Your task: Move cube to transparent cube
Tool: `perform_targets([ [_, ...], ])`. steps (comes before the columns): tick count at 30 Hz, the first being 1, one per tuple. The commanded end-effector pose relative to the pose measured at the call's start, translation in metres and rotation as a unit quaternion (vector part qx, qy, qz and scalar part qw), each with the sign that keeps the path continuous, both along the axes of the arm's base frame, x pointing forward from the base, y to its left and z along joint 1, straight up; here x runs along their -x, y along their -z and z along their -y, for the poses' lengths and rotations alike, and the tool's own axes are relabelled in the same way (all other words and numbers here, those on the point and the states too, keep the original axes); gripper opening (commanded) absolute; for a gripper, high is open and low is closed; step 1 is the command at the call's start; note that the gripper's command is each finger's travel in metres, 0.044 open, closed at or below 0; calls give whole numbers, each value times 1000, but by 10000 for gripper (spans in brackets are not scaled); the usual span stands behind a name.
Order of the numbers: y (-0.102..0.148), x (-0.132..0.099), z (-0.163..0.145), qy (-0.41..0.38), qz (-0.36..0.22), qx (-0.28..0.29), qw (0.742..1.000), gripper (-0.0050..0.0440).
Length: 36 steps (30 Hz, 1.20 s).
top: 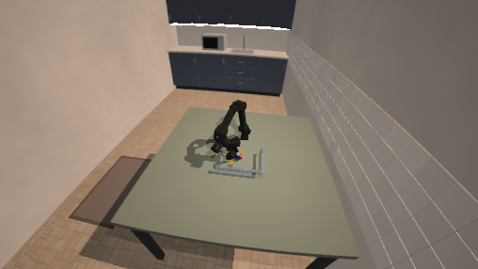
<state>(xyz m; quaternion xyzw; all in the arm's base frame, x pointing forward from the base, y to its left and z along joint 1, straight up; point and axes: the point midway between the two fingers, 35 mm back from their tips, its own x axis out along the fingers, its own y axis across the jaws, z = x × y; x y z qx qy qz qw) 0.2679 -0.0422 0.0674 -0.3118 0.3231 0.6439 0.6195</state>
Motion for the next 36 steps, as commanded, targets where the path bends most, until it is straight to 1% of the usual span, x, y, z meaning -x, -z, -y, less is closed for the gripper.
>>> perform_targets([
  [1, -5, -4, 2, -1, 12, -12, 1000, 0],
  [8, 5, -3, 2, -3, 8, -93, 996, 0],
  [16, 12, -5, 3, 8, 18, -180, 983, 0],
  [18, 12, -5, 3, 8, 18, -180, 983, 0],
  [21, 13, -6, 4, 11, 21, -196, 980, 0],
  [36, 12, -6, 4, 12, 21, -203, 979, 0],
])
